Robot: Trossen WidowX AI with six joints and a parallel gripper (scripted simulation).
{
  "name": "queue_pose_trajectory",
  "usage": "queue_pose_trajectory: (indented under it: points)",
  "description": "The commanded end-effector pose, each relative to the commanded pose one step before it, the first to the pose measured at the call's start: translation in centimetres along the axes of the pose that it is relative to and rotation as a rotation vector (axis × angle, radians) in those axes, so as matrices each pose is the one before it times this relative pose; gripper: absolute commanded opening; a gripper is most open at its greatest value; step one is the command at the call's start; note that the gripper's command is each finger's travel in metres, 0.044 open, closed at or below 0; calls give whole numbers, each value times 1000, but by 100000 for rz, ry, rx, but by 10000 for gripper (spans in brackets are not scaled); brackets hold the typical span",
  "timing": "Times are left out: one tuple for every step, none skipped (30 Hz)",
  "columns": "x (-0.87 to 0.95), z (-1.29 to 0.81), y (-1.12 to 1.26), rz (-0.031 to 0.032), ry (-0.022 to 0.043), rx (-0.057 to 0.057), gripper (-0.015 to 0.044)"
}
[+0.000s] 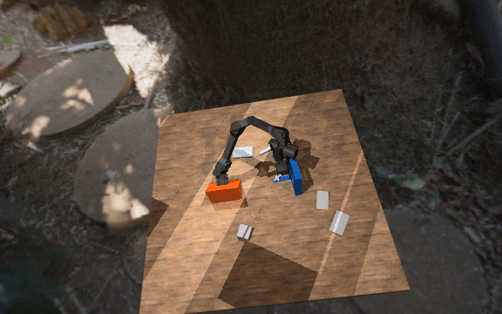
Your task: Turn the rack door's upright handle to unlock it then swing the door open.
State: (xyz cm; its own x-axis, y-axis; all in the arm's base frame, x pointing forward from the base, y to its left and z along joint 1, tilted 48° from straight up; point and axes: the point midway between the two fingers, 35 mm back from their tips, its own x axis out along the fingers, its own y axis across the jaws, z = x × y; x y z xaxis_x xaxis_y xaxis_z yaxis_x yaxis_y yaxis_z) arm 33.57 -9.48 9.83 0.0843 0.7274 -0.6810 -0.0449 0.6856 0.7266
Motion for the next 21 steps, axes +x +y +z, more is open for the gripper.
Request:
queue_pose_trajectory:
  points:
    - [43,-30,5,71,207,543,63]
    - [0,0,0,0,0,0,57]
    - [0,0,0,0,0,0,50]
    - [0,0,0,0,0,0,43]
    - [0,0,0,0,0,0,37]
    - [0,0,0,0,0,0,30]
    - [0,0,0,0,0,0,23]
    - [0,0,0,0,0,0,21]
    - [0,0,0,0,0,0,21]
    - [0,0,0,0,0,0,21]
    - [-1,1,0,-9,-1,-818,21]
    - [-2,2,0,-28,-2,-2453,21]
    - [-3,3,0,-47,-2,-4088,21]
    - [-2,2,0,-30,0,-4952,21]
    - [0,0,0,-6,1,-4934,21]
    - [0,0,0,-6,1,-4934,21]
    - [0,0,0,-6,1,-4934,21]
    - [0,0,0,-6,2,-4934,21]
    - [0,0,0,-6,2,-4934,21]
    - [0,0,0,-6,2,-4934,21]
    - [1,0,0,5,-2,-4922,21]
